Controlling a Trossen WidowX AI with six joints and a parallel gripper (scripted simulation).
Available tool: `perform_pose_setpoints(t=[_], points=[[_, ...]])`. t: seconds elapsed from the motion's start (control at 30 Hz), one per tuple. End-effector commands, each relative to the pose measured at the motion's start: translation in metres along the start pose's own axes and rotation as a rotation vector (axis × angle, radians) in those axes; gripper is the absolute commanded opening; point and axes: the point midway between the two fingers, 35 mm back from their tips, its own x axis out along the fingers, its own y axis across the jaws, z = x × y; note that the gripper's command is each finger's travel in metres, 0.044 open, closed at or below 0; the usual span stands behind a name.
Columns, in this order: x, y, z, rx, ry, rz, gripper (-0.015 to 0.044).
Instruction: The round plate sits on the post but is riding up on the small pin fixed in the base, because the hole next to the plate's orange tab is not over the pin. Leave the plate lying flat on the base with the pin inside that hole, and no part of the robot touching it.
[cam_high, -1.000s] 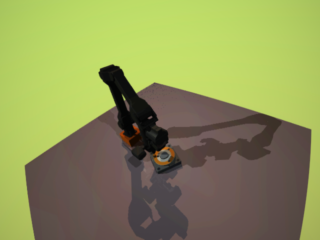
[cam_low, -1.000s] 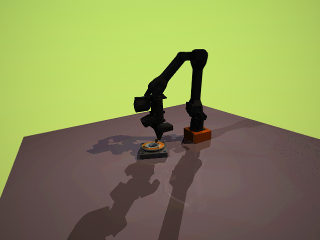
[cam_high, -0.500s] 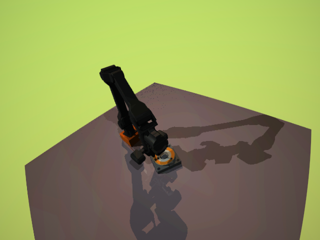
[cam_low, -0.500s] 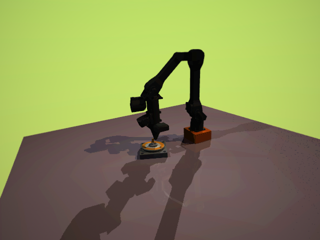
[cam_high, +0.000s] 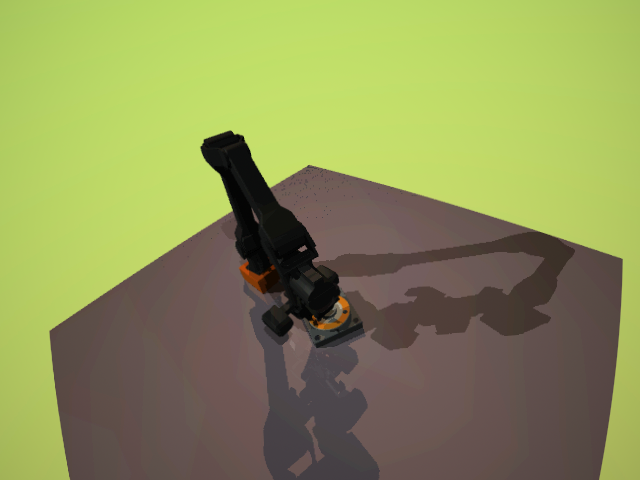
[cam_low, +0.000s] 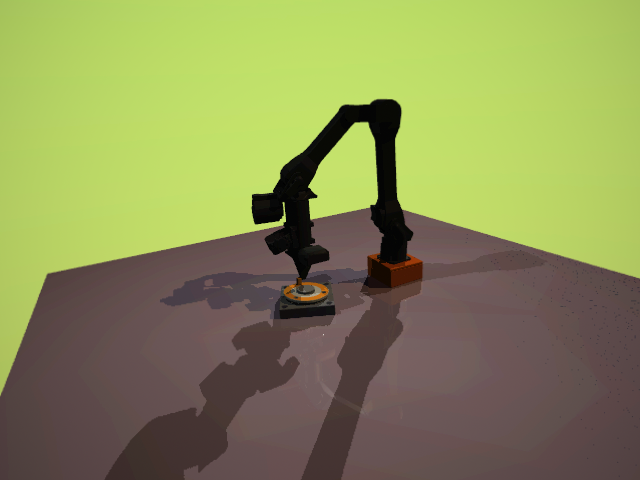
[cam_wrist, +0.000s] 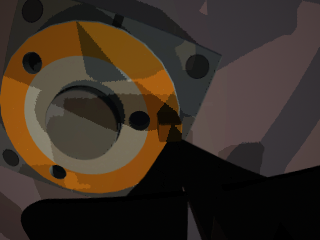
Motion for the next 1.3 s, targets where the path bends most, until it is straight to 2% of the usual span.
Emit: perform_pose_setpoints(t=[0.0,1.27], points=[[0.0,-0.003,0.007,-0.003,0.004,-0.002,0.0],[-0.004,0.011,0.051,-0.003,0.001,-0.001,0.0]])
